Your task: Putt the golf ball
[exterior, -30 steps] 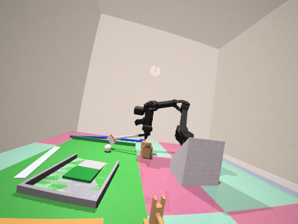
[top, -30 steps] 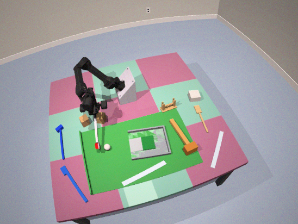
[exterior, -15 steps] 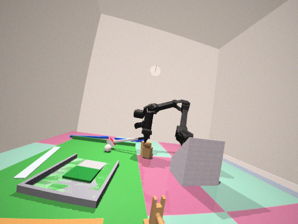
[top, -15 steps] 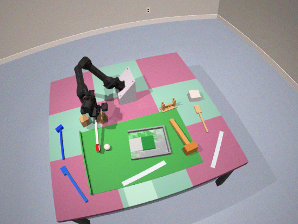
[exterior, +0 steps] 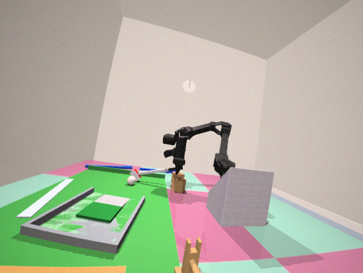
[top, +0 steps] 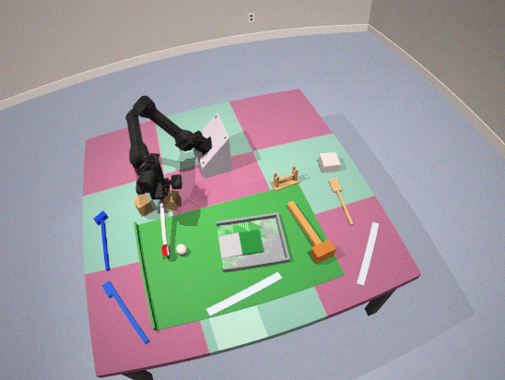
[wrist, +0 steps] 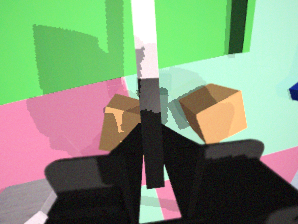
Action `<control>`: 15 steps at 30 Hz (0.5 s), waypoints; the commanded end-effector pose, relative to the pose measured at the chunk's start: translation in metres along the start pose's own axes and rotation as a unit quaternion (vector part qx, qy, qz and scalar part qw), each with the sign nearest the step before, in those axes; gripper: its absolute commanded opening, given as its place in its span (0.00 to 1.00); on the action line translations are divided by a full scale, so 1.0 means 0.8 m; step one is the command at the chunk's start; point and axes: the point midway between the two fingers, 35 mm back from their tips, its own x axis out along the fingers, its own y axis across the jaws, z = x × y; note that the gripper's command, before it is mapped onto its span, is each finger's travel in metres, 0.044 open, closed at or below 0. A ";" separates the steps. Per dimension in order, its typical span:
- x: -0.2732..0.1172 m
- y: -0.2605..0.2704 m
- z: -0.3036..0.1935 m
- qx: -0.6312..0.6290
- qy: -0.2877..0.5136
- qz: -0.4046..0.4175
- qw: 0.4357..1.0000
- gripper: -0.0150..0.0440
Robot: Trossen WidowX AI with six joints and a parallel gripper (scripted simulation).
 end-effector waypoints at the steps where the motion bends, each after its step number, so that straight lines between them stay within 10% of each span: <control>1: 0.000 -0.011 0.003 0.002 -0.005 0.003 1.000 0.25; 15: 0.005 -0.017 0.005 0.002 -0.003 0.005 1.000 0.25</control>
